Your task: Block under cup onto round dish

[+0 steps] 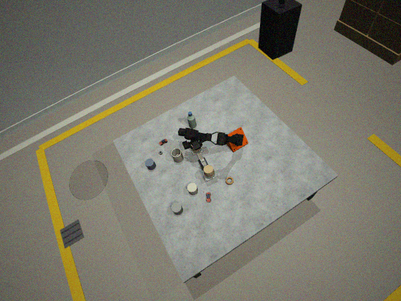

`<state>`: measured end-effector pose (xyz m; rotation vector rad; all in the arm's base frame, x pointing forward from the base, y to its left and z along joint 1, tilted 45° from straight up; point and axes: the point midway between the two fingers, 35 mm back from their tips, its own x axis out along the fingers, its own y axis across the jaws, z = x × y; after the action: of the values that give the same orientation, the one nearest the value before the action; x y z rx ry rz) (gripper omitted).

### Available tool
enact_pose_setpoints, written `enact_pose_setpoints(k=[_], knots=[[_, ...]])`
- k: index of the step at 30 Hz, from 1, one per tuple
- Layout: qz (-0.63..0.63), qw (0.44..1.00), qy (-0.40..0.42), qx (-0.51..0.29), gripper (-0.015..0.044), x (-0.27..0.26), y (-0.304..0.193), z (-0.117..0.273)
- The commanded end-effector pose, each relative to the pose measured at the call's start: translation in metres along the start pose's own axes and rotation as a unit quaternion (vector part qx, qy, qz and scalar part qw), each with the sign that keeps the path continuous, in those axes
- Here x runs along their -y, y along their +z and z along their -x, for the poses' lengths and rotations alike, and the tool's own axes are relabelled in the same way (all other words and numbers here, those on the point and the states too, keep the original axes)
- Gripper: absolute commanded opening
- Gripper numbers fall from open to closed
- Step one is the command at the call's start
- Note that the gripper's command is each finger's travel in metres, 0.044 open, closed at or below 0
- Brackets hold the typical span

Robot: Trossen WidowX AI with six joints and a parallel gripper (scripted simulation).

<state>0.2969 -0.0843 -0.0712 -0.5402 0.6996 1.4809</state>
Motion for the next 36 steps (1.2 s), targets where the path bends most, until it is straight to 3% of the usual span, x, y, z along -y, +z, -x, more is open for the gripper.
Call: enact_pose_setpoints(k=[1,36], knots=[[0.004,1.0,-0.006,-0.004,0.0,0.004,-0.002,0.01],[0.003,1.0,-0.007,-0.006,0.0,0.007,-0.004,0.054]])
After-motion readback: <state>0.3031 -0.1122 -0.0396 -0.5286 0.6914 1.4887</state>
